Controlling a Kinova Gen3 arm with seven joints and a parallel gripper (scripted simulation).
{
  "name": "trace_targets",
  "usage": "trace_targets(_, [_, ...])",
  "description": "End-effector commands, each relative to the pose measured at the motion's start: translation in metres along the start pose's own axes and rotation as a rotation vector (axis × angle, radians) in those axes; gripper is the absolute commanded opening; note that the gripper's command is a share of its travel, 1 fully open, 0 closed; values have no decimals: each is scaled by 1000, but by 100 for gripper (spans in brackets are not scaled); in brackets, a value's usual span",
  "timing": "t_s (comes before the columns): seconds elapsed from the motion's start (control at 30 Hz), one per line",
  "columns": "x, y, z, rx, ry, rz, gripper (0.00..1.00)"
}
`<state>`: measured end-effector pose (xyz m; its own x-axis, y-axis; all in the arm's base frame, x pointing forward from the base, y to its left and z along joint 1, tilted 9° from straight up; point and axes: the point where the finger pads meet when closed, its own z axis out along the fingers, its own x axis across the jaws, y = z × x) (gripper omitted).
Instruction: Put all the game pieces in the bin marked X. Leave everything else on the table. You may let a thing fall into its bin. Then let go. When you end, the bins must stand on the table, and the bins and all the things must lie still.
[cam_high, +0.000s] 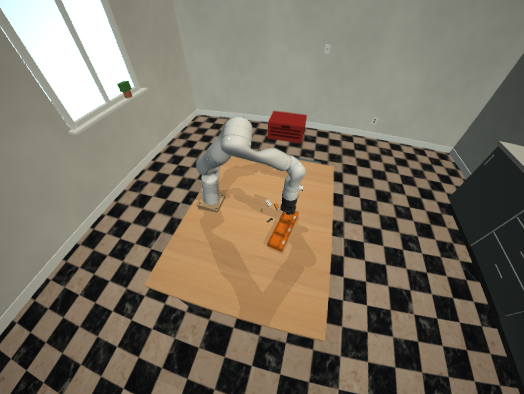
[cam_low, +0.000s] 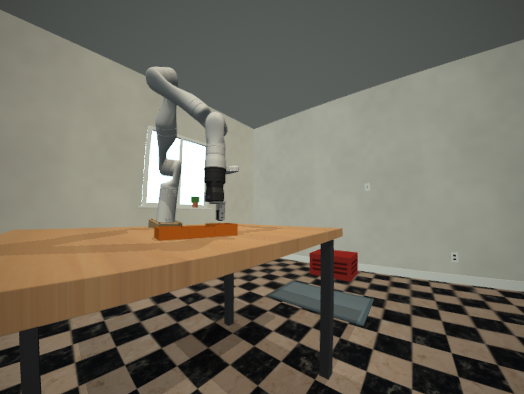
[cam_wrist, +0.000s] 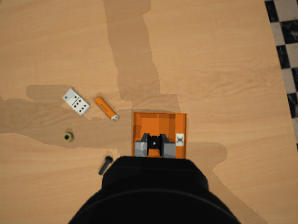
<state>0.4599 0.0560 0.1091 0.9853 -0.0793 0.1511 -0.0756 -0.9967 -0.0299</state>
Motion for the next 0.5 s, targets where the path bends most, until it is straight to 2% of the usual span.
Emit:
trace_targets(0.0, [0, -2, 8, 2, 1, -3, 34])
trace_targets(0.47, [0, -3, 31, 3, 2, -2, 34])
